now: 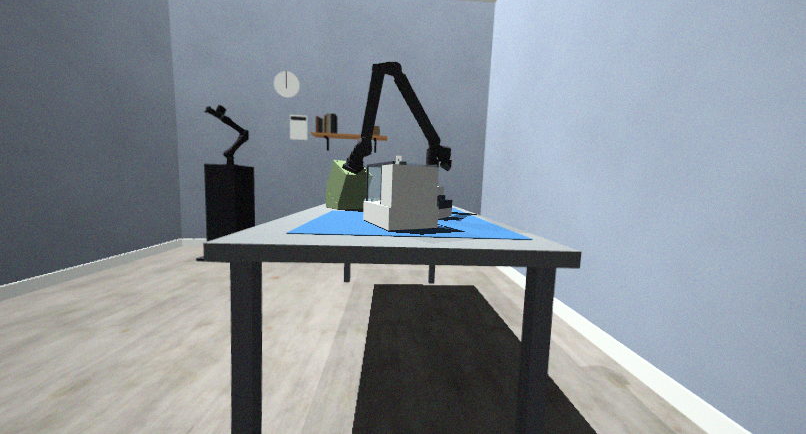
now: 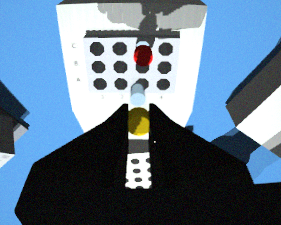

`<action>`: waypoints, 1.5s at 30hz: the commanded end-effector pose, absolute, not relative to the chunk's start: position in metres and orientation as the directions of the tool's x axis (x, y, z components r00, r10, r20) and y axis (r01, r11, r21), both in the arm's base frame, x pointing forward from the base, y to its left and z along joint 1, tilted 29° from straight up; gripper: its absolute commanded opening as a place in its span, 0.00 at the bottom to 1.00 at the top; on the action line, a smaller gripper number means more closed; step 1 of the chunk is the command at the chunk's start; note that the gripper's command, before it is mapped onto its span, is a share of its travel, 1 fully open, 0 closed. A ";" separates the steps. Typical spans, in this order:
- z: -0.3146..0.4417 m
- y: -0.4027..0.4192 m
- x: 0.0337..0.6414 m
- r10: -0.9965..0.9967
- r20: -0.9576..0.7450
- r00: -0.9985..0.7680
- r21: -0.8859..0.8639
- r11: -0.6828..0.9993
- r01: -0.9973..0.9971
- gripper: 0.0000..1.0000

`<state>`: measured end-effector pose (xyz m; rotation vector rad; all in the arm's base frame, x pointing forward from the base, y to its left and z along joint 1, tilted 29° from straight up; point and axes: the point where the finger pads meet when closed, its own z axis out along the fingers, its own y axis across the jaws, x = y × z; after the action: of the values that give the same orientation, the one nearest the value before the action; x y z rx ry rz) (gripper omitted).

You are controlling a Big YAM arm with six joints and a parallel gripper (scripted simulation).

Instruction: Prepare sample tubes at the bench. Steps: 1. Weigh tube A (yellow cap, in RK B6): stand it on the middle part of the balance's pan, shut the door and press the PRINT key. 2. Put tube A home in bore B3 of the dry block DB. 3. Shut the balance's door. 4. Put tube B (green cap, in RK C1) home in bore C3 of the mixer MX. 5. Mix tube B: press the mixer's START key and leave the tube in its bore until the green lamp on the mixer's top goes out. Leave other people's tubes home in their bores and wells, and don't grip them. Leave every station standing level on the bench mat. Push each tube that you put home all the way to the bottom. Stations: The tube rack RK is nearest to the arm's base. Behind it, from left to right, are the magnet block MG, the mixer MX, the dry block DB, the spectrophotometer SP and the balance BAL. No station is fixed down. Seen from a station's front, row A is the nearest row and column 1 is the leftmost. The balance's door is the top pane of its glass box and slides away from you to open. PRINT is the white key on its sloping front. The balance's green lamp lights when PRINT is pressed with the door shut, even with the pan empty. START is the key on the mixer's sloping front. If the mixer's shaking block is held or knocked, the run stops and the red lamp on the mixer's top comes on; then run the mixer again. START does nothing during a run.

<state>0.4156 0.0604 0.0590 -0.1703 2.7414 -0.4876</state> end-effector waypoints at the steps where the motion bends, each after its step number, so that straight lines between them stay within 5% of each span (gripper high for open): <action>1: 0.068 0.063 0.424 -0.173 -0.344 -0.923 -0.346 0.937 -0.046 0.09; 45: 0.038 0.045 0.428 -0.172 -0.323 -0.931 -0.353 0.934 -0.050 0.09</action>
<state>0.4212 0.0514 0.0438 -0.1589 2.7423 -0.4842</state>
